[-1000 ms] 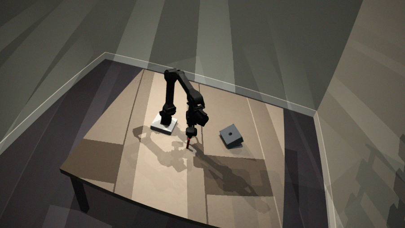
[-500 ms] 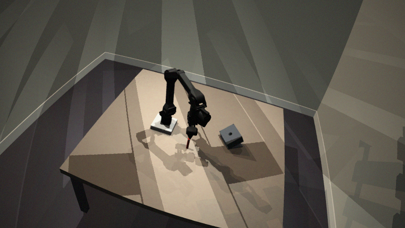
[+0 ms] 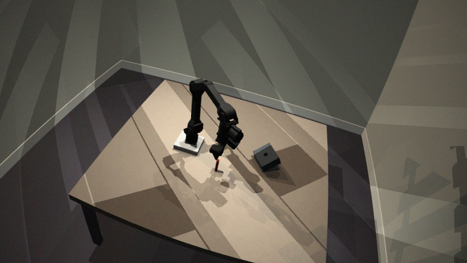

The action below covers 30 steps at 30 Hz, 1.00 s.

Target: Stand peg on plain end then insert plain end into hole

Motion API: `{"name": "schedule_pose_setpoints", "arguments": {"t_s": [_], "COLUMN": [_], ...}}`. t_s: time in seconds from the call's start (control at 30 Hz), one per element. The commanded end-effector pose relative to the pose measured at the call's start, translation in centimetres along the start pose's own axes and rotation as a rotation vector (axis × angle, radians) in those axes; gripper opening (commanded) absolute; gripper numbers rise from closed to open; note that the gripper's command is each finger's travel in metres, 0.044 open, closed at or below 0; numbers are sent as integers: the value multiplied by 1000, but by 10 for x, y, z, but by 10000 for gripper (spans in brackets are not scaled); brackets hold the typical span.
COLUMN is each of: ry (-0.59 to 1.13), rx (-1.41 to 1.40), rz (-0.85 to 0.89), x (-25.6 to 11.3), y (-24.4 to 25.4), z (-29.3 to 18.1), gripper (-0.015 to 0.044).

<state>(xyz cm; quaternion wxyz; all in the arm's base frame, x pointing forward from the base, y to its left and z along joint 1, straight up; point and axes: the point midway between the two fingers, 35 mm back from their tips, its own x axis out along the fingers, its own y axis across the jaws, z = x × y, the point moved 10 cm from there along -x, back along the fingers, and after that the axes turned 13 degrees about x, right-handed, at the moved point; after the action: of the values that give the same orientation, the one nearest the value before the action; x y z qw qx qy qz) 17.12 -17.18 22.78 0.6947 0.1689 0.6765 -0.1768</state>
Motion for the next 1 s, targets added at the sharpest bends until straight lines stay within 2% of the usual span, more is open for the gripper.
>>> {"name": "schedule_pose_setpoints", "arguments": {"t_s": [0.0,0.97], "ry": [6,4], "rx": [118,840], "rz": [-4,-6], "x": [2,7], "y": [0,0], "z": [0,0], "gripper": [440,440]}}
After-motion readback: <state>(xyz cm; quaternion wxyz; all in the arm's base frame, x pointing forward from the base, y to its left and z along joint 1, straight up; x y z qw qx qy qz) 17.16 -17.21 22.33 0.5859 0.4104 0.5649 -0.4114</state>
